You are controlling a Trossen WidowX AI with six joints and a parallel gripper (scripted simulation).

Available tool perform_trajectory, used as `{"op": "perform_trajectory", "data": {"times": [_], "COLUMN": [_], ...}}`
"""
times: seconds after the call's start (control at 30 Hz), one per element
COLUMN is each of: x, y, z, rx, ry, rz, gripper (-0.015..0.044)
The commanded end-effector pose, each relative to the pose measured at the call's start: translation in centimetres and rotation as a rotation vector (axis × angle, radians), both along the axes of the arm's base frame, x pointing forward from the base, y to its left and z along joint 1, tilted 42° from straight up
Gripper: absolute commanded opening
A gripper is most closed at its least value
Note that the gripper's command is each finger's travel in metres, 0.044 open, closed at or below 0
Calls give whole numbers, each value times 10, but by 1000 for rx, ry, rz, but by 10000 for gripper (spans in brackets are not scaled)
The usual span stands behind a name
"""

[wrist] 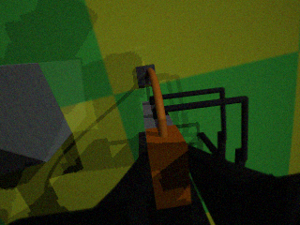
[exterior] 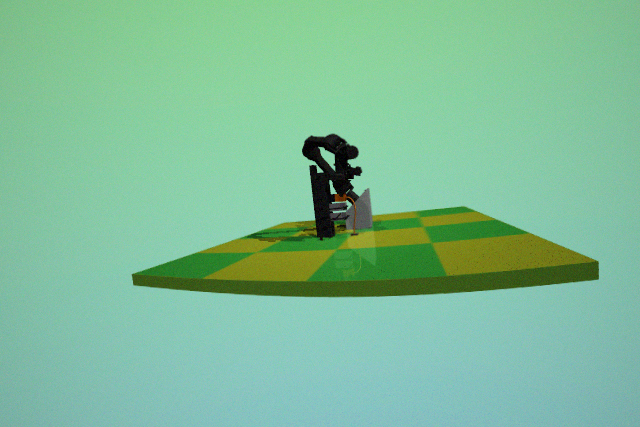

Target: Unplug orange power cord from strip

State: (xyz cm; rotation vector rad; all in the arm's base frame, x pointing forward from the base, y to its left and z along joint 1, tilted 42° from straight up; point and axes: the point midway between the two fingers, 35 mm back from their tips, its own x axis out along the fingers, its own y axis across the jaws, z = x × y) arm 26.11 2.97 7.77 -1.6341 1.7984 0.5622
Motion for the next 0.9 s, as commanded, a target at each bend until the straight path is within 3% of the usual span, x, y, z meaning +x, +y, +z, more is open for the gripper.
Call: {"op": "perform_trajectory", "data": {"times": [0.0,0.3,0.5,0.87], "x": [7,9,7,7], "y": [34,47,34,38], "z": [-18,-26,-20,-17], "rx": [80,80,82,78], "ry": [-15,-16,-24,-18], "rz": [21,21,1,16], "gripper": [0,0,157,160]}}
